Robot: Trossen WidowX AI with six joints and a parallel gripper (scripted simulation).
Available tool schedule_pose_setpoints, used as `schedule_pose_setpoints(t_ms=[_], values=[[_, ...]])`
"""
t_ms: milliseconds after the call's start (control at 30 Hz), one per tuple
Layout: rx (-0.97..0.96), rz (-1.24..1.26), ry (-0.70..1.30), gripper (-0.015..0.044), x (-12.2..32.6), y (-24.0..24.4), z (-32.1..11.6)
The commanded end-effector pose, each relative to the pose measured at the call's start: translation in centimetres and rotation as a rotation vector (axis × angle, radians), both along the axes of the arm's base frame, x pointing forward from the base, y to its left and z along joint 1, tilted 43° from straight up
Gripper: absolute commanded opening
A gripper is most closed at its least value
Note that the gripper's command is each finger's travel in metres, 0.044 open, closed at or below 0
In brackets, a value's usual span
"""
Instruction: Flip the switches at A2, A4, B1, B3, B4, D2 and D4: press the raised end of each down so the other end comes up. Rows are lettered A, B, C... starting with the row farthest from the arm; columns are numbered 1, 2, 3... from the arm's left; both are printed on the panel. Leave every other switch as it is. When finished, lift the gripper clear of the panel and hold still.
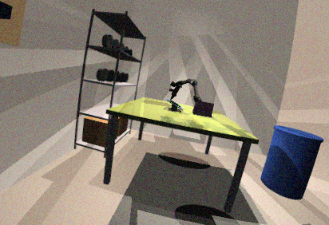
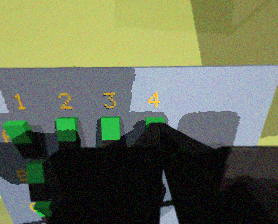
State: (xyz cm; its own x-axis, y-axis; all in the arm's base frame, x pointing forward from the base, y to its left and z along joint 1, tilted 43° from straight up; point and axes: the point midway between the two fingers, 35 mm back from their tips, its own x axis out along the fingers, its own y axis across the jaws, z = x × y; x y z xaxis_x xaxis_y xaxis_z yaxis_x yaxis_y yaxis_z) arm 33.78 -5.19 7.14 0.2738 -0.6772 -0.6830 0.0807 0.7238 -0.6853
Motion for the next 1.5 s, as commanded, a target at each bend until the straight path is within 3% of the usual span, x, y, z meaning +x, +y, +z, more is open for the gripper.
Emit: schedule_pose_setpoints(t_ms=[0,433,633,767,1033,1467], values=[[0.003,0.002,0.008,0.0000,0.0,-0.1,-0.2],[0.003,0.002,0.008,0.0000,0.0,-0.2,-0.3],[0.004,0.019,-0.007,0.0000,-1.9,4.1,3.9],[0.004,0.020,-0.008,0.0000,-2.0,4.2,4.1],[0.009,0.020,-0.006,0.0000,-6.7,10.5,-4.0],[0.005,0.038,-0.027,0.0000,-6.0,8.2,-6.6]])
